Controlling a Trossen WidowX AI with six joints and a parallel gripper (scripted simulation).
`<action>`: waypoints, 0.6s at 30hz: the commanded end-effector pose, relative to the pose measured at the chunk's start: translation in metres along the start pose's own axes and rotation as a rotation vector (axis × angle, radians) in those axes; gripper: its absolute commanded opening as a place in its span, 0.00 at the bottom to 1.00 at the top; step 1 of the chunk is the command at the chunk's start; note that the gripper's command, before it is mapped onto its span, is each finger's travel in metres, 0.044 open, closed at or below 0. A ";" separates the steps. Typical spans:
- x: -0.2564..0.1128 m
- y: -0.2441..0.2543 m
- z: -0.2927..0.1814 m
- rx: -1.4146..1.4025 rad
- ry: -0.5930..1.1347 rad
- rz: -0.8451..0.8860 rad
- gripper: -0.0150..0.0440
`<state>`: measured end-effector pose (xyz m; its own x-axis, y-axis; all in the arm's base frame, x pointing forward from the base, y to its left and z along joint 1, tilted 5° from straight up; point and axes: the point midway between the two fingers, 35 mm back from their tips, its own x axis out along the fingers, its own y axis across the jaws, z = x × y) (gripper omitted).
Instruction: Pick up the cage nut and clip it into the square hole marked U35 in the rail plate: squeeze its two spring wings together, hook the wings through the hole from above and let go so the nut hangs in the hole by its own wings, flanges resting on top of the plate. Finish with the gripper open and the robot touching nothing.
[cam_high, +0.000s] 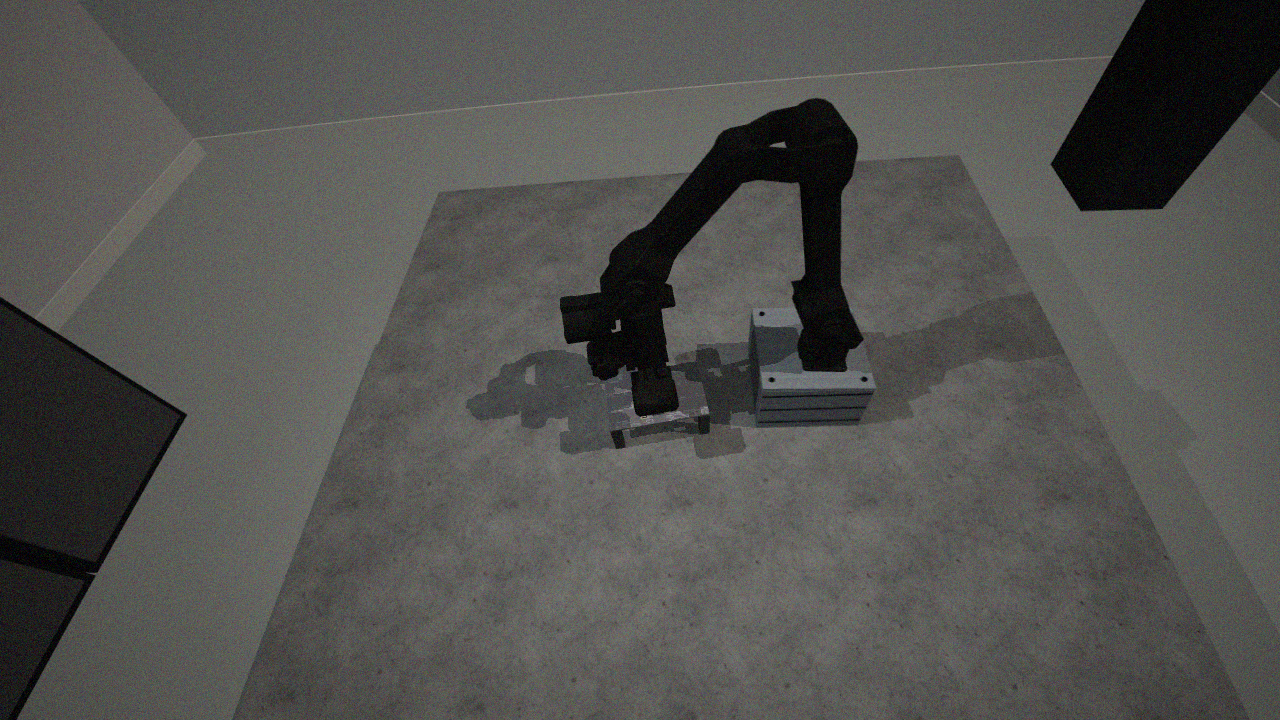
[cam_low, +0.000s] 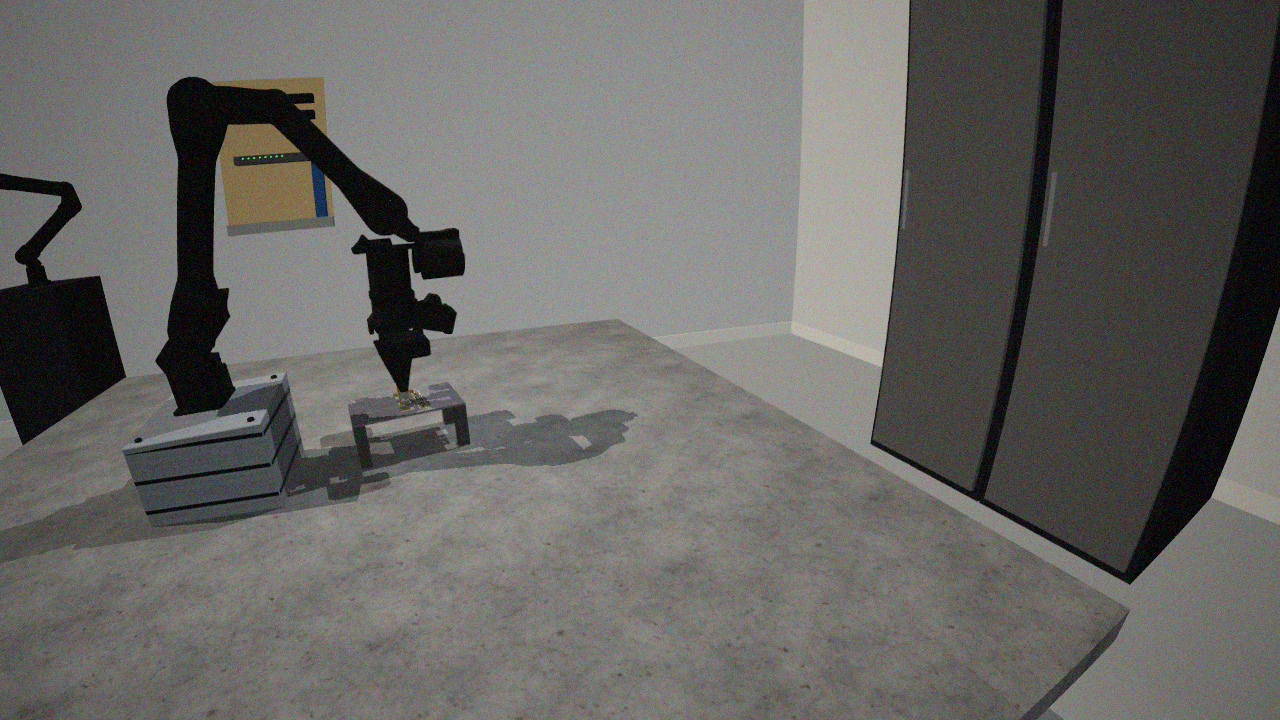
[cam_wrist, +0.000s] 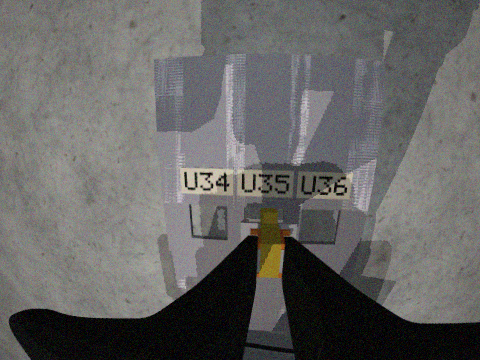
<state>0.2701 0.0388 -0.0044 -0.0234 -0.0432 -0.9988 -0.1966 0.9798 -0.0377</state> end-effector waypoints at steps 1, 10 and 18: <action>0.000 0.000 0.000 0.002 -0.003 -0.008 0.30; 0.000 0.002 0.001 0.002 -0.003 -0.015 0.30; 0.000 0.003 0.001 0.002 -0.004 -0.018 0.30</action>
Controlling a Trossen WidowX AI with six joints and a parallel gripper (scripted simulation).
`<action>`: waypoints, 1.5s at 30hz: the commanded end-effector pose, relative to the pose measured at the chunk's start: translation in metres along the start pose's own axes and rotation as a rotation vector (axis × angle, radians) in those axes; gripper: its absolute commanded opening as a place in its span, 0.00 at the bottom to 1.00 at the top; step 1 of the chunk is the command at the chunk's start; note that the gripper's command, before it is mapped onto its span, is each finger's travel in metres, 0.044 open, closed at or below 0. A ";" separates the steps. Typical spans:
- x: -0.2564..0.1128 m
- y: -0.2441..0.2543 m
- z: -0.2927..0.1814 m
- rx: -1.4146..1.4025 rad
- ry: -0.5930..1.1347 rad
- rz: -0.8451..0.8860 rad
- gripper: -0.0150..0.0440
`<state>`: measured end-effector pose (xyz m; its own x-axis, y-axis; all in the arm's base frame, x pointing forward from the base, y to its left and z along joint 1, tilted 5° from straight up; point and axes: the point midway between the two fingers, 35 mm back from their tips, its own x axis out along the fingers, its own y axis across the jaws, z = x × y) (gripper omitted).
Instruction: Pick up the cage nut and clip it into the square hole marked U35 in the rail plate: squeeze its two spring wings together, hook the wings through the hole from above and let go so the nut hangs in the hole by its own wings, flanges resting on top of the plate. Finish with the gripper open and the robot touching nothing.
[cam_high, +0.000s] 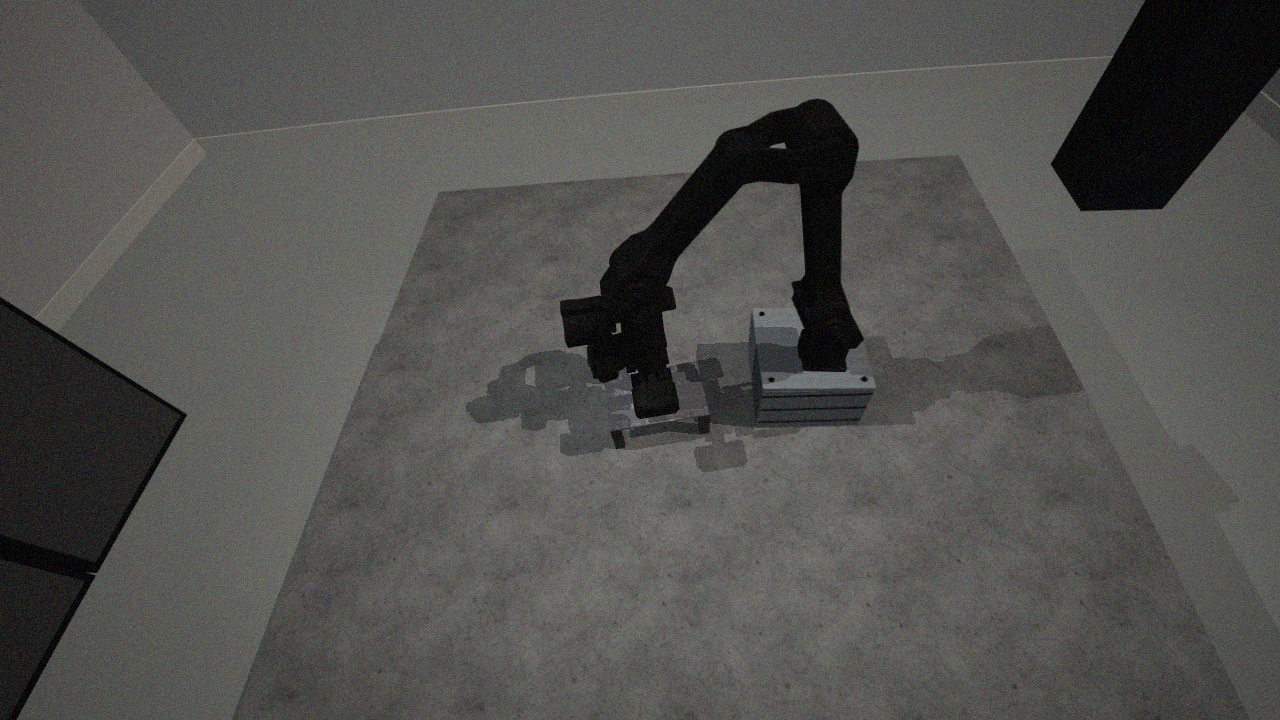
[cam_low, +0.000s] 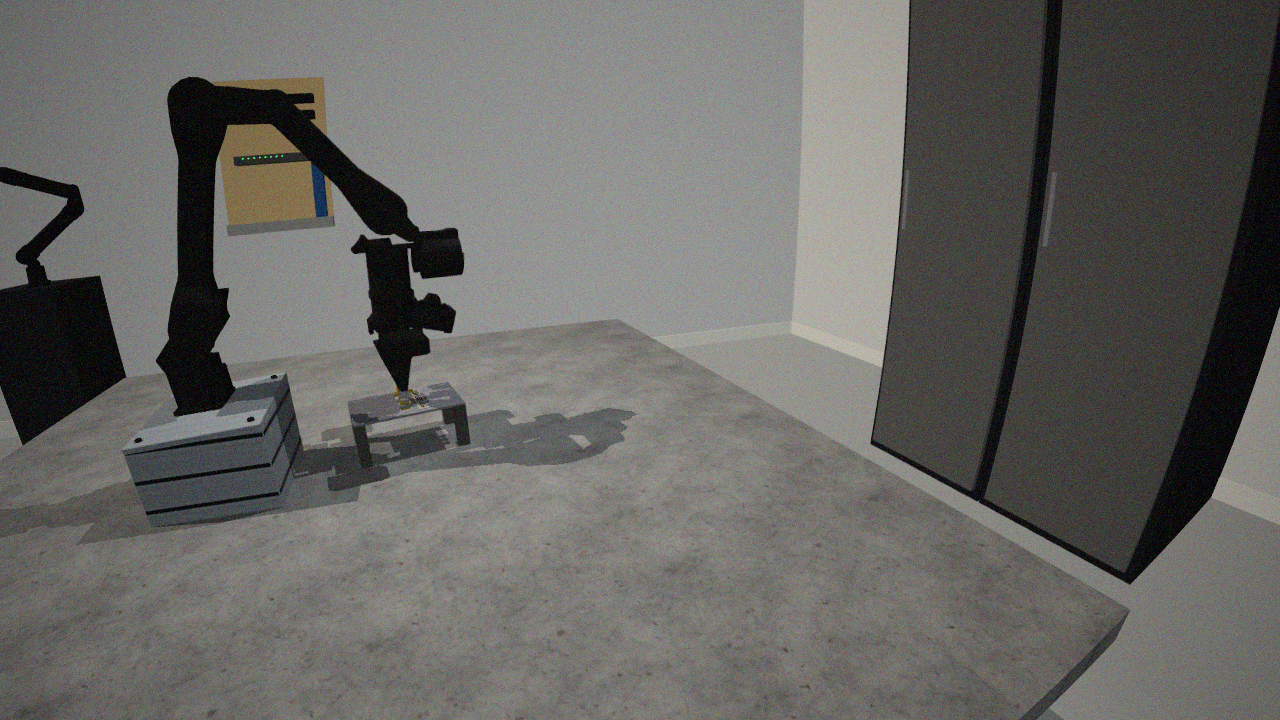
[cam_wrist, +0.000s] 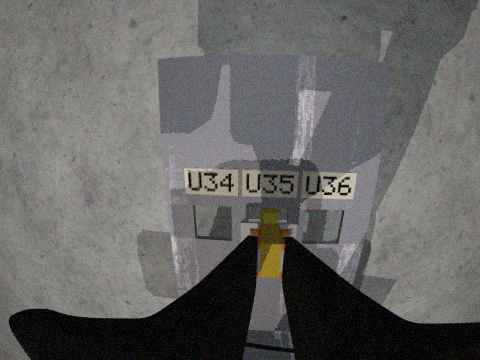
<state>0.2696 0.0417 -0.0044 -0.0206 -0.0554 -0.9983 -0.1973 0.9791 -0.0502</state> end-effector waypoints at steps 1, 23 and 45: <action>0.000 0.000 0.000 0.003 -0.003 -0.006 0.30; 0.000 -0.001 0.000 0.003 -0.003 0.062 0.30; 0.001 0.002 0.000 0.003 -0.003 0.037 0.30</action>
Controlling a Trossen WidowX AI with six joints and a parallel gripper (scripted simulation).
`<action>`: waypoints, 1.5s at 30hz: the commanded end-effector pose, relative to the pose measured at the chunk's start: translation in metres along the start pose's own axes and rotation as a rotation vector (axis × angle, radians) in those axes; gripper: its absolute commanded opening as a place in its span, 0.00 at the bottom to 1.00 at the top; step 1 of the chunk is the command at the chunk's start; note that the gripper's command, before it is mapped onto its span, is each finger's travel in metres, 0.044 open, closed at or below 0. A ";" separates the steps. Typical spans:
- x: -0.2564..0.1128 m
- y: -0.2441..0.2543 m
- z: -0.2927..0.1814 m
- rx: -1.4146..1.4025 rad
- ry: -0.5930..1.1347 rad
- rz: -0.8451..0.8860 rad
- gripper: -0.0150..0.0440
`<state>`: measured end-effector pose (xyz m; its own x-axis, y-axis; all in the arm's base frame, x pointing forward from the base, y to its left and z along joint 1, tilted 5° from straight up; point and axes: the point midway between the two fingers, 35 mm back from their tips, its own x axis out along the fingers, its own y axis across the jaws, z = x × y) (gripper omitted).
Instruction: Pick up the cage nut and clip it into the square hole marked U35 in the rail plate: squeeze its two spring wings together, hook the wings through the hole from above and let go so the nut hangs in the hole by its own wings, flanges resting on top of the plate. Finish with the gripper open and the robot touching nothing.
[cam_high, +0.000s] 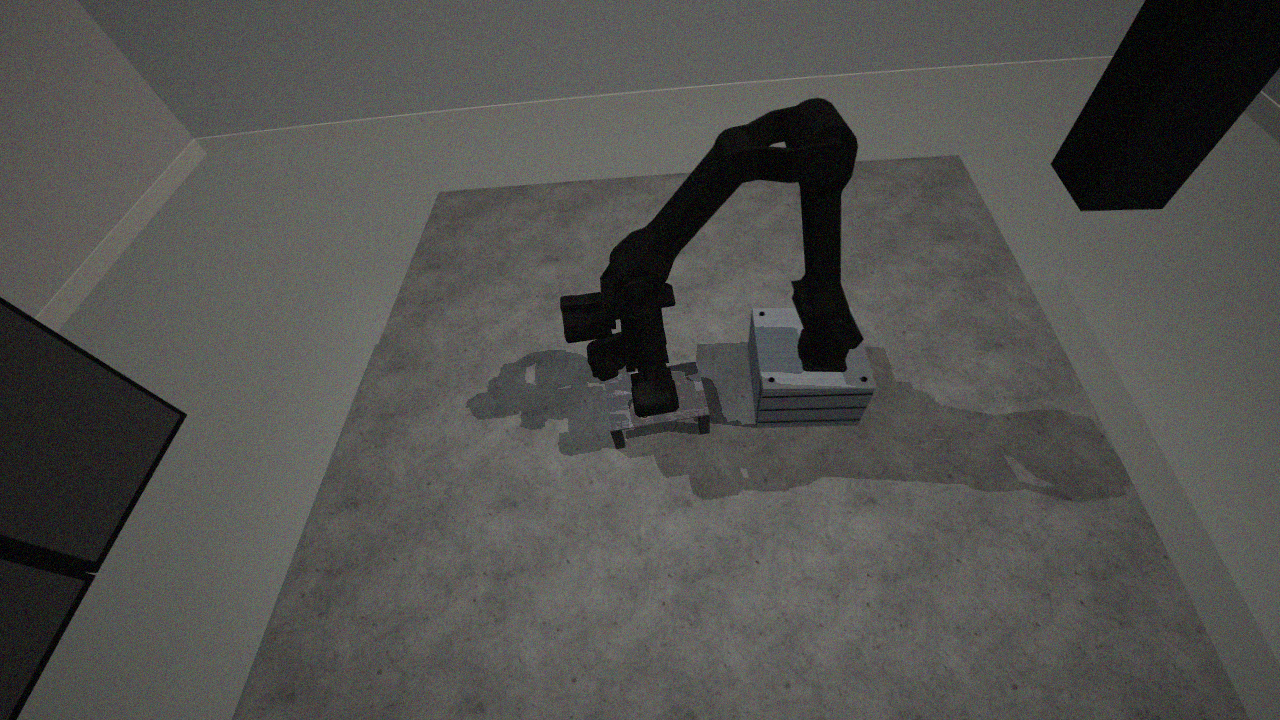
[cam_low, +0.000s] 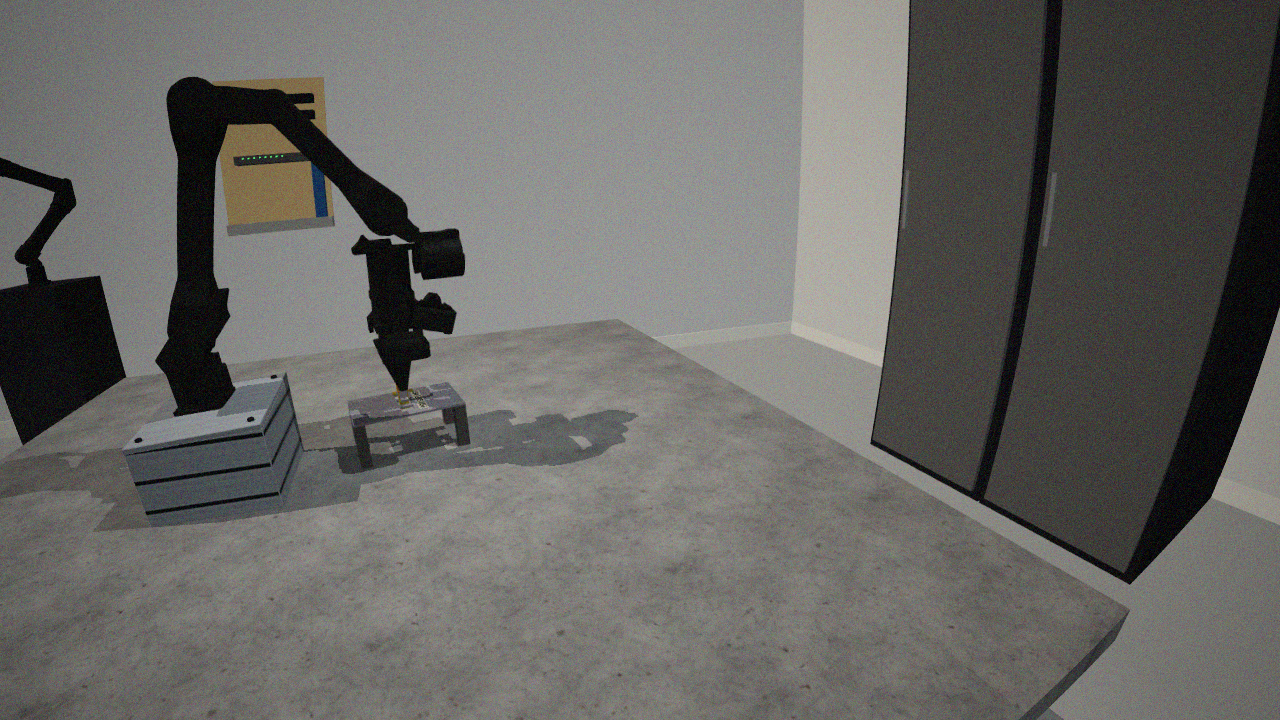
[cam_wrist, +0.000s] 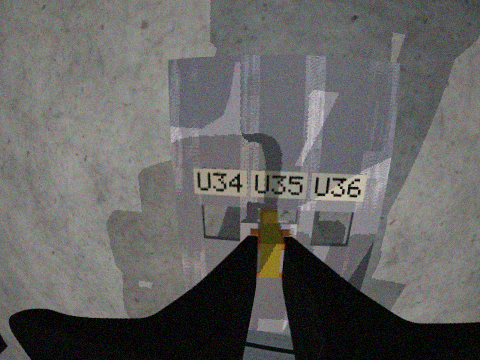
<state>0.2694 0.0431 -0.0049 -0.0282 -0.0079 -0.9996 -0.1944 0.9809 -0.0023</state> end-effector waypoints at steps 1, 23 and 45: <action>0.001 0.001 0.000 0.001 -0.001 -0.014 0.30; 0.001 0.000 0.000 0.001 -0.001 -0.023 0.30; 0.002 -0.003 0.000 0.001 -0.001 0.024 0.30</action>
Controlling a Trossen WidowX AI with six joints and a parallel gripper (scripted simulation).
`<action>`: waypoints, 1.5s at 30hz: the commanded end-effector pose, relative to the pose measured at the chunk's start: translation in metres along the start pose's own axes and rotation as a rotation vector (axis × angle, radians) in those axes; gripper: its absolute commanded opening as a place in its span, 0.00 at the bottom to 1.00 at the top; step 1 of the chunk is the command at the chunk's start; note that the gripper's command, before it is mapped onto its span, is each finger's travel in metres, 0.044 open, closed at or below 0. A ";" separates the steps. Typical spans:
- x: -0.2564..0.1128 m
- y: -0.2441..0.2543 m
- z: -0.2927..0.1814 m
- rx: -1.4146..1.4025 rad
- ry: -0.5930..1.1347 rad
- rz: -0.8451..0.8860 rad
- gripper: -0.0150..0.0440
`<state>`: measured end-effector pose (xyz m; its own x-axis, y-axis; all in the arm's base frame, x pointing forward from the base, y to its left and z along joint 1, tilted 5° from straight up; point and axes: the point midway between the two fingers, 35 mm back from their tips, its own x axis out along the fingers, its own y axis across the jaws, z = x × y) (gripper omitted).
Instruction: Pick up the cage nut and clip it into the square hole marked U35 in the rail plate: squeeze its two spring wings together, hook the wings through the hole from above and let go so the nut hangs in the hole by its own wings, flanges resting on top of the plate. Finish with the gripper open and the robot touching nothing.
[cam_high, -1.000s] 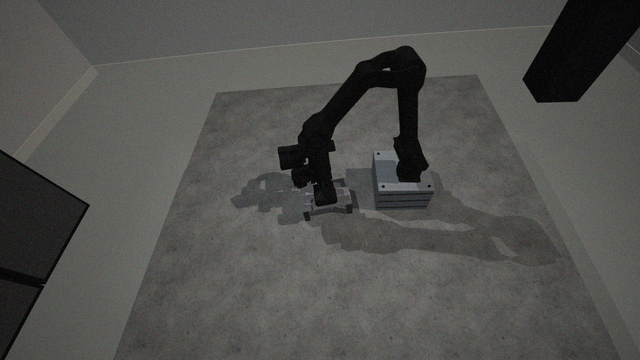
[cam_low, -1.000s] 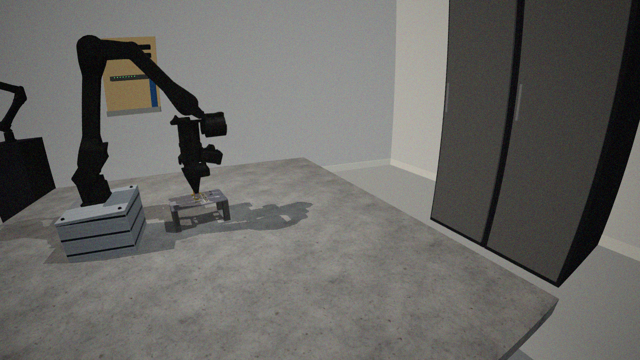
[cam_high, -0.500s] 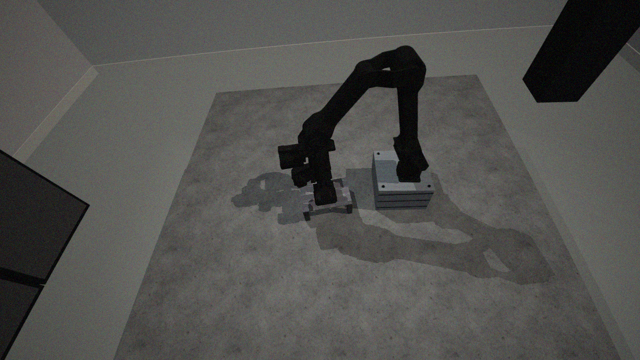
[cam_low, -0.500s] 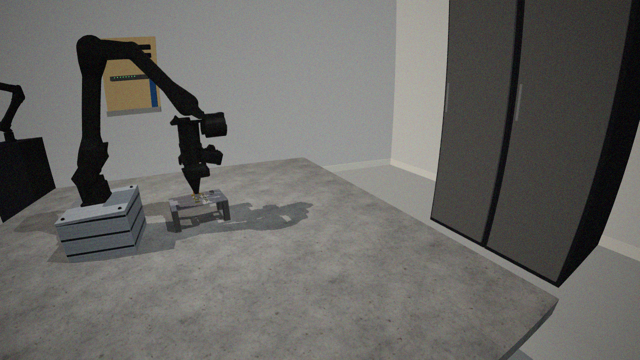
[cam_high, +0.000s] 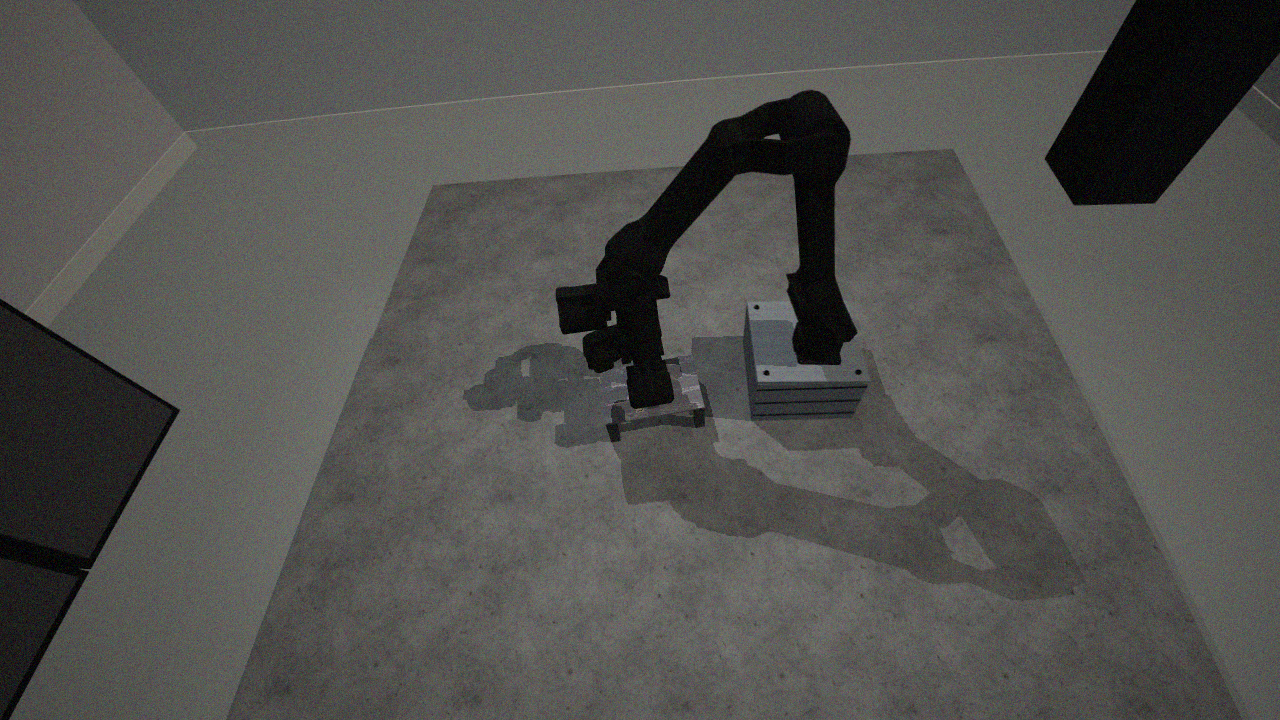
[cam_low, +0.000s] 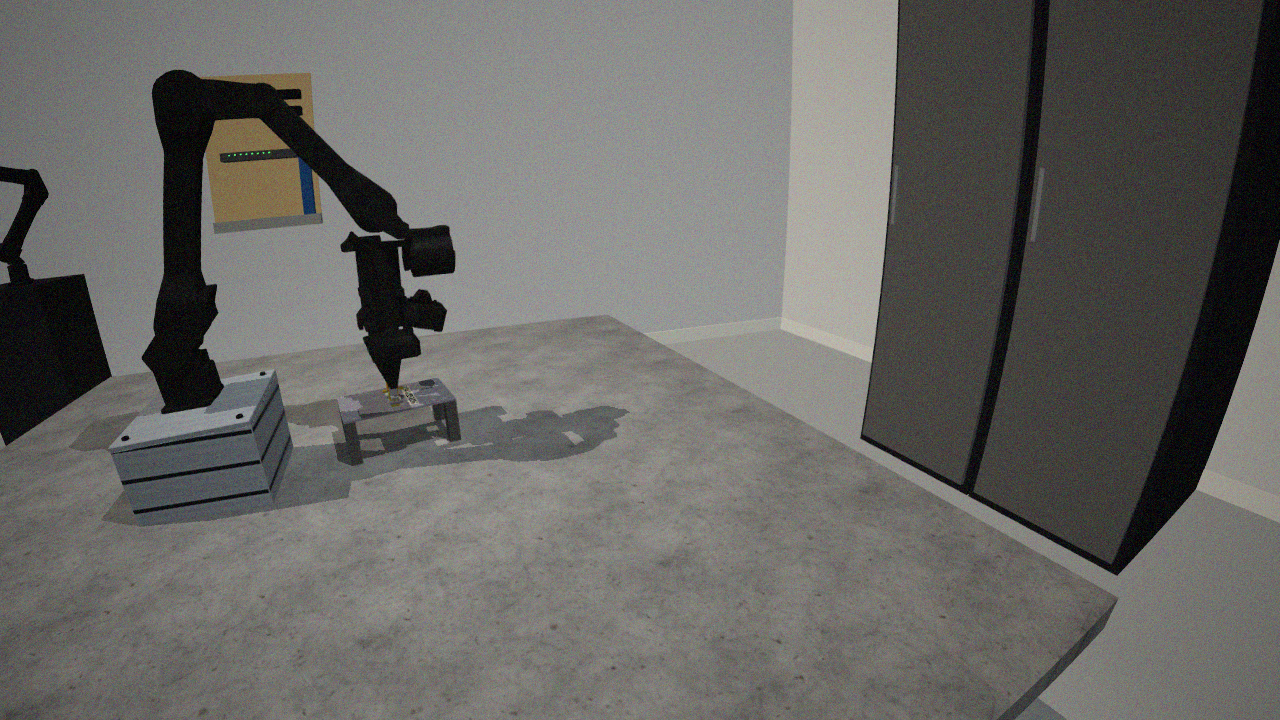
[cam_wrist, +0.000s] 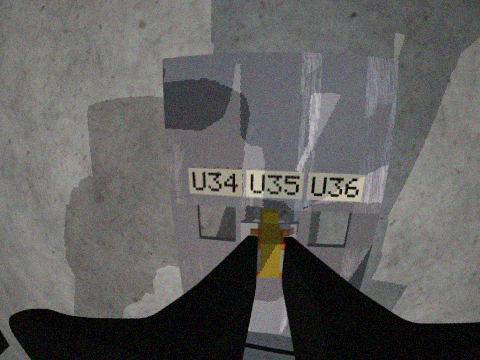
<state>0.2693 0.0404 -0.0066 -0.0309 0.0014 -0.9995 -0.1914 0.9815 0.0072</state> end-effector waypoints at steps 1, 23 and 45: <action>0.000 0.000 0.000 -0.002 -0.002 0.017 0.30; 0.000 0.001 0.001 -0.002 -0.002 0.019 0.30; 0.001 0.000 0.001 -0.002 -0.002 0.048 0.30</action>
<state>0.2688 0.0404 -0.0078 -0.0400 0.0359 -0.9986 -0.1897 0.9809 0.0428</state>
